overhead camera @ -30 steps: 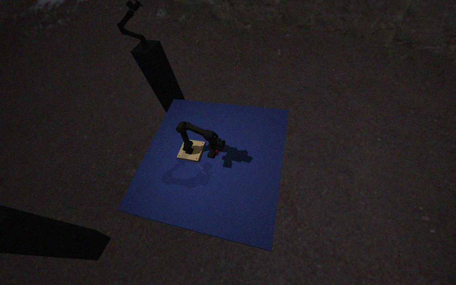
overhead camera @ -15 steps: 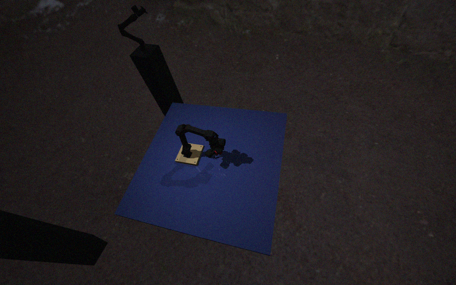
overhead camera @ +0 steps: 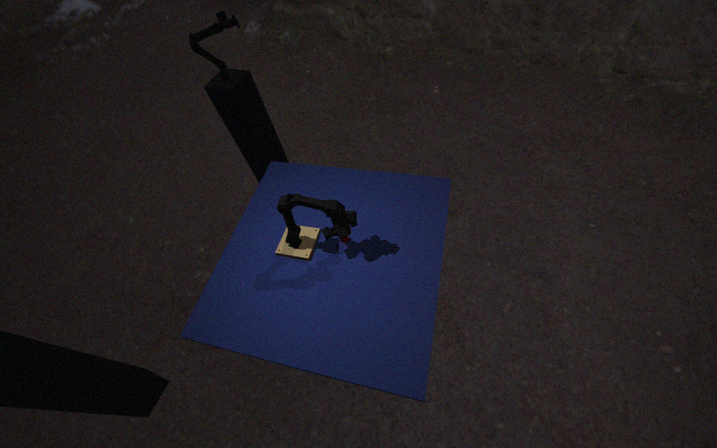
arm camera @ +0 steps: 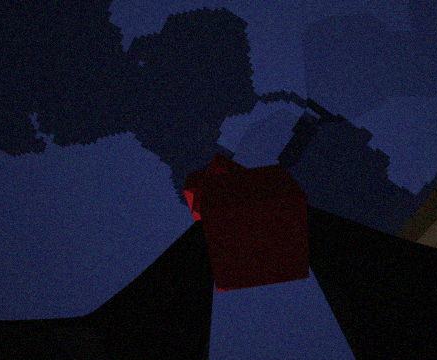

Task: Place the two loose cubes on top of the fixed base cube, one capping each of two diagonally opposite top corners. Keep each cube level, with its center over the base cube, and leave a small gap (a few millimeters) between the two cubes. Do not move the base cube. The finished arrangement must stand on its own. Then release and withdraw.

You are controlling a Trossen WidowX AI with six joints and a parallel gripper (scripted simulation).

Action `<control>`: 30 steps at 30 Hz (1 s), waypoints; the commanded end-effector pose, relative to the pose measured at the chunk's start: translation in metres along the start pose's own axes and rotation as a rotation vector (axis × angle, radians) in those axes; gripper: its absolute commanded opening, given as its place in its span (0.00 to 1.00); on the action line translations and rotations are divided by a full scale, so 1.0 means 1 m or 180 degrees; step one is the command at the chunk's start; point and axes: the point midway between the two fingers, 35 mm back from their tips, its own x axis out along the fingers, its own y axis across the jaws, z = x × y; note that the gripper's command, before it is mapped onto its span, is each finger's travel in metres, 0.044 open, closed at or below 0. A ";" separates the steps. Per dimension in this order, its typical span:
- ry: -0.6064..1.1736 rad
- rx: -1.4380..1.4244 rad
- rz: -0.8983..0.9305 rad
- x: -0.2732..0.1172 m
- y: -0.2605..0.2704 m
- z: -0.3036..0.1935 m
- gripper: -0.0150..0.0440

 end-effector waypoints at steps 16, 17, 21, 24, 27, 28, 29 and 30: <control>-0.0001 0.1672 0.0018 0.002 0.026 -0.035 0.43; -0.0001 0.1759 0.0018 0.002 0.027 -0.037 0.43; 0.0001 0.2094 0.0019 0.002 0.031 -0.044 0.43; 0.0002 0.2152 0.0020 0.002 0.032 -0.046 0.43; 0.0002 0.2152 0.0020 0.002 0.032 -0.046 0.43; 0.0002 0.2153 0.0020 0.003 0.032 -0.046 0.43; 0.0002 0.2154 0.0020 0.004 0.032 -0.046 0.43; 0.0002 0.2157 0.0020 0.007 0.032 -0.046 0.43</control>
